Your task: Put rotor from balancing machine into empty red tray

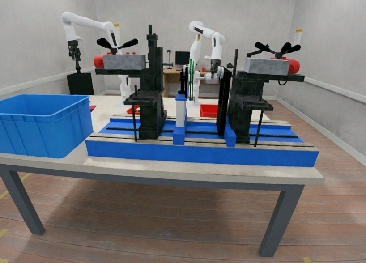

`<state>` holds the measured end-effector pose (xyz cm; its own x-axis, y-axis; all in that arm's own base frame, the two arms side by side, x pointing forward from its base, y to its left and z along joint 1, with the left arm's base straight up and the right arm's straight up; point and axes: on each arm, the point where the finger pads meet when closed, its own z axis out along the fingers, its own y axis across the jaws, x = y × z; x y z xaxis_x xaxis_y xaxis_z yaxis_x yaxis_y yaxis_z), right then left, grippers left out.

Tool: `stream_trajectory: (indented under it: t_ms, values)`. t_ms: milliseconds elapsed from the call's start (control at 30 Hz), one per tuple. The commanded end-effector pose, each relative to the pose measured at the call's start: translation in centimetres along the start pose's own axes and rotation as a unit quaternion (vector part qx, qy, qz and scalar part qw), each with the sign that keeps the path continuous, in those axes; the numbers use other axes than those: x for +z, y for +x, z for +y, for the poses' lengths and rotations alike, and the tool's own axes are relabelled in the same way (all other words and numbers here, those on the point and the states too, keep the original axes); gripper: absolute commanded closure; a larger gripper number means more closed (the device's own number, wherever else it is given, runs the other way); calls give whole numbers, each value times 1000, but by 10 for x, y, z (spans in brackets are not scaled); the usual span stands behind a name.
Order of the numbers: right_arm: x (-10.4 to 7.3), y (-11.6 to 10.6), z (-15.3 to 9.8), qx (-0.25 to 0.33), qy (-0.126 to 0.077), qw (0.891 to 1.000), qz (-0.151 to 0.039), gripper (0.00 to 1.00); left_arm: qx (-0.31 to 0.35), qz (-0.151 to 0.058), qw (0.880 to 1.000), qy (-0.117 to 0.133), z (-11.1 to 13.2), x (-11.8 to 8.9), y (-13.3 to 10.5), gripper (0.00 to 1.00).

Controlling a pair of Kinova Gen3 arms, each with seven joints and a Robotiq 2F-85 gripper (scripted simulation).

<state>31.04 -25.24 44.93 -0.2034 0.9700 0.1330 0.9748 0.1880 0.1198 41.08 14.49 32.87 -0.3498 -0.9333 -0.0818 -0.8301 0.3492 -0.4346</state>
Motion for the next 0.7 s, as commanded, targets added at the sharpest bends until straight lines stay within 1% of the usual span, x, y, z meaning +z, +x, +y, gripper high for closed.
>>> stream_trajectory:
  t_ms: [0, 67, 133, 633, 667]
  values:
    - [-1, 0, 0, 0, -1, 1000, -1, 2, 5, 1, 1000, -7, 4, 3, -2, 903]
    - [-1, 0, 0, 0, -1, 1000, -1, 2, 9, 4, 1000, -13, 9, 6, -4, 903]
    - [-1, 0, 0, 0, -1, 1000, -1, 2, 9, 4, 1000, -13, 9, 6, -4, 903]
    - [-1, 0, 0, 0, -1, 1000, -1, 2, 36, 20, 997, -61, 41, 29, -13, 903]
    - [-1, 0, 0, 0, -1, 1000, -1, 2, 36, 20, 997, -61, 41, 29, -13, 903]
